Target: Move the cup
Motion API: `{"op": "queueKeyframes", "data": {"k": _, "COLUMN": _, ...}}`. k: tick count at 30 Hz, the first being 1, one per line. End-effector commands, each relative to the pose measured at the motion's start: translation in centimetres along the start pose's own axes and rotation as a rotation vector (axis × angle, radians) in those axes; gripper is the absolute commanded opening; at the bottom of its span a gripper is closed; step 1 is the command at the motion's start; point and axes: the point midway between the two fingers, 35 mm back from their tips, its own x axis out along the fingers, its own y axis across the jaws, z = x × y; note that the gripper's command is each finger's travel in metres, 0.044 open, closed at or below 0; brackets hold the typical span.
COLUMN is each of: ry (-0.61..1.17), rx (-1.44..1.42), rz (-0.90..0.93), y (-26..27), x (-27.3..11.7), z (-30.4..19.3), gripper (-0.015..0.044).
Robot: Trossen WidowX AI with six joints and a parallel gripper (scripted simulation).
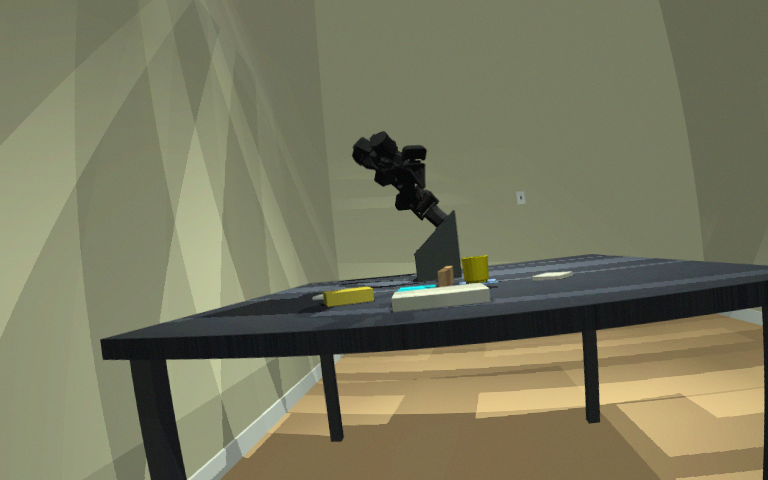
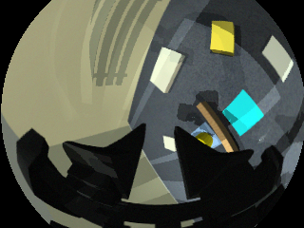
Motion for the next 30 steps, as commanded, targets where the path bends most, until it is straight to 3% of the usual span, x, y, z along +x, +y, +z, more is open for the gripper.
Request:
{"op": "queueKeyframes", "data": {"k": 1, "ry": 0.084, "rx": 0.195, "rz": -0.282, "y": -3.0, "x": 3.9, "z": -5.7, "gripper": 0.0166}}
{"op": "queueKeyframes", "data": {"k": 7, "ry": 0.020, "rx": 0.348, "rz": -0.584, "y": -6.9, "x": 6.3, "z": -10.8, "gripper": 0.0166}}
{"op": "queueKeyframes", "data": {"k": 14, "ry": -0.205, "rx": 0.429, "rz": -0.843, "y": -11.5, "x": 7.6, "z": -15.0, "gripper": 0.0166}}
{"op": "queueKeyframes", "data": {"k": 30, "ry": -0.230, "rx": 0.432, "rz": -0.859, "y": -12.0, "x": 8.1, "z": -15.1, "gripper": 0.0166}}
